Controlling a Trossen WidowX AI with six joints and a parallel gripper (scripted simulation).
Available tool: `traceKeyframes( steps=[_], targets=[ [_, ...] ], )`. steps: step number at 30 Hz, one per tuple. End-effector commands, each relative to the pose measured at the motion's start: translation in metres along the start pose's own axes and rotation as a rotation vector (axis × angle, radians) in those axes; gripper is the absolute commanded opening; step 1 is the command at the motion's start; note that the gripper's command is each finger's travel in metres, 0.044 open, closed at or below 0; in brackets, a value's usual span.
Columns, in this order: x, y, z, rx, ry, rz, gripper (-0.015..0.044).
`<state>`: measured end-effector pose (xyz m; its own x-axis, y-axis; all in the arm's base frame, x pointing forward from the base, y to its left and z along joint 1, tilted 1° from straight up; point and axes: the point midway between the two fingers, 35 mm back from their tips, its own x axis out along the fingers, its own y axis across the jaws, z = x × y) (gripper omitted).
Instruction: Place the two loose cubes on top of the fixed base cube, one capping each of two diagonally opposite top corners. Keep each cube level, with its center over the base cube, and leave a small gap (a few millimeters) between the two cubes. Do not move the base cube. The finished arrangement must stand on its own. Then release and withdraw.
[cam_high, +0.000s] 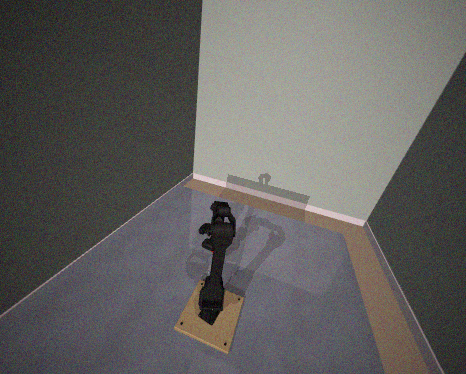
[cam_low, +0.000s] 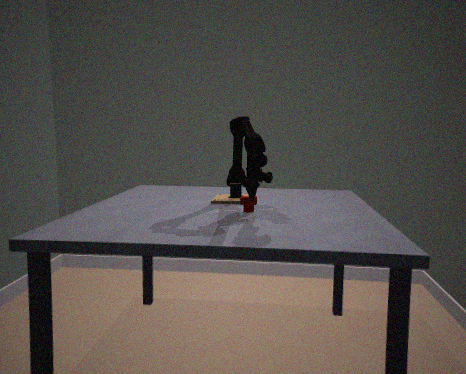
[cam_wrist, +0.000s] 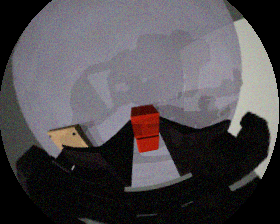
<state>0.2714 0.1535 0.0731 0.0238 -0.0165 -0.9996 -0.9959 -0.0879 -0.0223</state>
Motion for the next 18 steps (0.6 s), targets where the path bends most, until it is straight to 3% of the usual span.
traceKeyframes(
  steps=[1, 7, 11, 18],
  targets=[
    [0.0005, -0.0002, 0.0006, -0.005, -0.004, 0.0, 0.0105],
    [0.0005, -0.0002, 0.0006, -0.005, -0.004, 0.0, 0.0105],
    [0.0005, -0.0002, 0.0006, -0.005, -0.004, 0.0, 0.0205],
    [-0.0054, -0.0001, 0.0002, -0.001, -0.001, 0.0, 0.0205]
  ],
)
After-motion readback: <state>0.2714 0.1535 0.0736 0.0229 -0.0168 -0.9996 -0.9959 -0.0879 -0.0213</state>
